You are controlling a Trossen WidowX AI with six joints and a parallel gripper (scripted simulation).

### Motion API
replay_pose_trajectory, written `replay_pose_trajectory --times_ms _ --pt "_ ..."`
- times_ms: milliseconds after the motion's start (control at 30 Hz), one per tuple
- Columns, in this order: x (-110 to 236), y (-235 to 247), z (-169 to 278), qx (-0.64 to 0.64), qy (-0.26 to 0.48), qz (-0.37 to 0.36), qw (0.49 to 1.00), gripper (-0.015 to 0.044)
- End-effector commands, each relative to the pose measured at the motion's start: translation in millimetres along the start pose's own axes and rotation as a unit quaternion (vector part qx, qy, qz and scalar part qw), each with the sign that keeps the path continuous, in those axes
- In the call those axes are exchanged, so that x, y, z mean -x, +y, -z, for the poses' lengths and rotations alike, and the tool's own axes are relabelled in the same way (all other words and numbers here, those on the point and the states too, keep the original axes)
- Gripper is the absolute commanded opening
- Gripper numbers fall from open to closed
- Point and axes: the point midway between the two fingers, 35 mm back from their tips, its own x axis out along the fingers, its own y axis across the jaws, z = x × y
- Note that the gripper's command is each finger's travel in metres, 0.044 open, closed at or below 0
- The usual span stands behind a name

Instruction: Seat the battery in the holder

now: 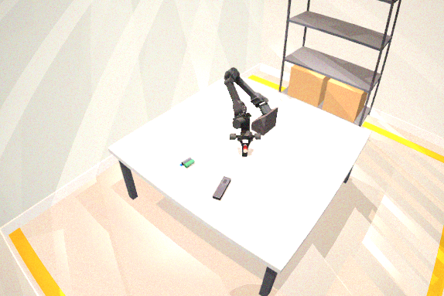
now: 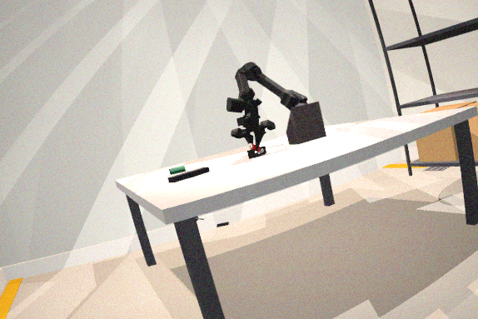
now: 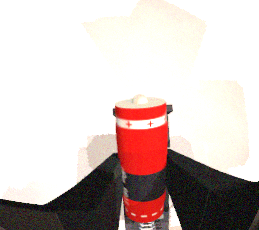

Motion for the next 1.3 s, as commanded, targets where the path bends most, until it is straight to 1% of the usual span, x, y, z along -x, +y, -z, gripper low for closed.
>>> replay_pose_trajectory --times_ms 0,533,1267 --pt "-1.4 -0.1 3.5 0.001 -0.015 -0.002 1.000 0.0080" --pt "-3.8 -2.1 10.5 0.007 -0.067 -0.004 0.998 0.0080" --pt "-0.1 -1.8 27.9 0.008 -0.066 -0.005 0.998 0.0080"
